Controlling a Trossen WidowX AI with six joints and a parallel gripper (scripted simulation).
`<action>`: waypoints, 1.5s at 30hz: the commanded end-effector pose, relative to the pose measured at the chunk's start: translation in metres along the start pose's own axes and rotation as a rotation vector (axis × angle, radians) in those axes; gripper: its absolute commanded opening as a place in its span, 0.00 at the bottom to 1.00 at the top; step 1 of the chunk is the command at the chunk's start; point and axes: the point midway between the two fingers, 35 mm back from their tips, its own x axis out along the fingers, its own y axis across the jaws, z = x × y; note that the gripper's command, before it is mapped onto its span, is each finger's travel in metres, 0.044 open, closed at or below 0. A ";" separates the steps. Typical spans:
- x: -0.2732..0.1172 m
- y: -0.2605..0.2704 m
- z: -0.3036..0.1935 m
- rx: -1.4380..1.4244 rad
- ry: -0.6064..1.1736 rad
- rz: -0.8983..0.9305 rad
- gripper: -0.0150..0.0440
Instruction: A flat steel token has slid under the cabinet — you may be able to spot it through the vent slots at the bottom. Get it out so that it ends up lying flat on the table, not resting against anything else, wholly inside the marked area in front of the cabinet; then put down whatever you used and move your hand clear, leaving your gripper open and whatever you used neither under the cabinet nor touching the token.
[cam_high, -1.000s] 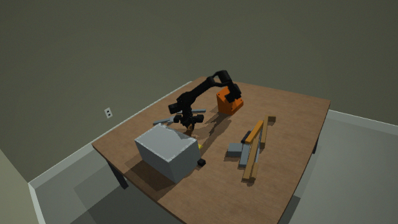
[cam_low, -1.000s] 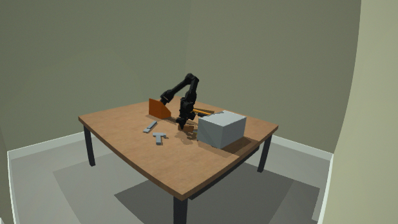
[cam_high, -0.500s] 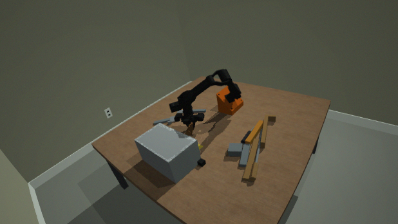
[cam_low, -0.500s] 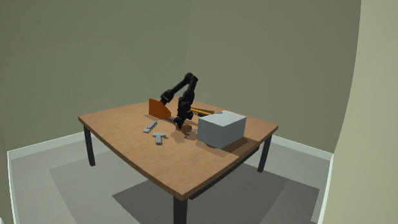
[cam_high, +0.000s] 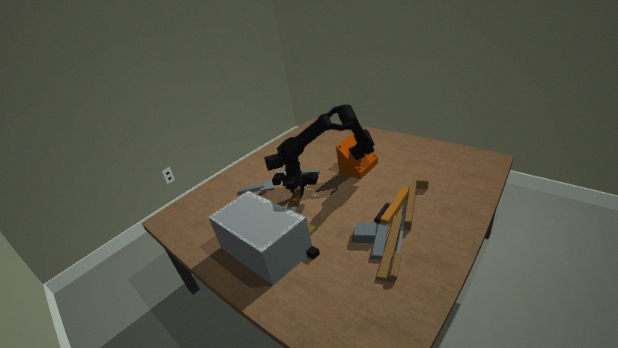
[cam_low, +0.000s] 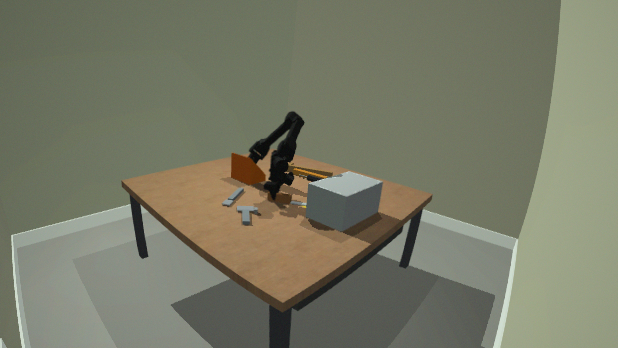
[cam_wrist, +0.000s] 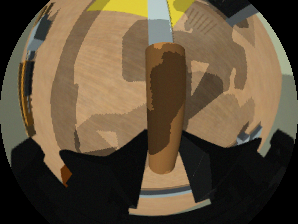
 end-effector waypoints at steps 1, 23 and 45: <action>0.001 0.000 -0.009 0.002 -0.002 0.004 0.25; 0.001 -0.003 -0.053 0.003 0.000 0.003 0.25; -0.003 -0.005 -0.073 0.005 0.002 0.001 0.25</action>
